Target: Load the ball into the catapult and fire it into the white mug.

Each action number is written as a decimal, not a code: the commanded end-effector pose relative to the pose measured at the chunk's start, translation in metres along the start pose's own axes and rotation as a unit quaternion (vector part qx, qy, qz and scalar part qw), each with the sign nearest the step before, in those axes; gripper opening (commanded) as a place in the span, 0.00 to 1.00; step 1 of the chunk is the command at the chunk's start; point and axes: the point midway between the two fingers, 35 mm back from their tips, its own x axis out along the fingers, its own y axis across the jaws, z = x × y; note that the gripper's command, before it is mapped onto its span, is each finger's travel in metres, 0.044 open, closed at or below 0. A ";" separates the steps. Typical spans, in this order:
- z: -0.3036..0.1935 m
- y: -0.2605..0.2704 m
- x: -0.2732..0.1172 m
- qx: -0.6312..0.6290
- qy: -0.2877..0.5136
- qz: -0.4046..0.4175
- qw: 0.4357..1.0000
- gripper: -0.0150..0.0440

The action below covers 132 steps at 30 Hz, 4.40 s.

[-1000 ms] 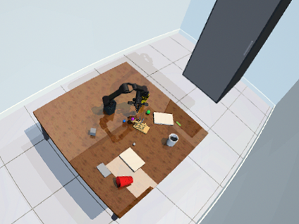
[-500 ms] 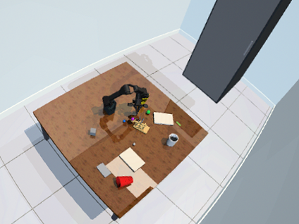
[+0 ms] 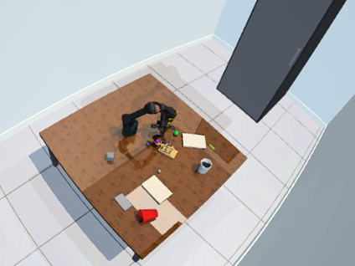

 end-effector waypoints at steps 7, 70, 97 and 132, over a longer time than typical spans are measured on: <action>0.012 0.001 0.013 -0.003 0.002 0.000 1.000 0.25; -0.032 -0.087 -0.064 0.292 -0.153 0.001 0.944 1.00; -0.117 -0.171 -0.042 0.638 -0.312 0.006 0.704 1.00; -0.276 -0.212 0.013 0.859 -0.387 -0.021 0.335 1.00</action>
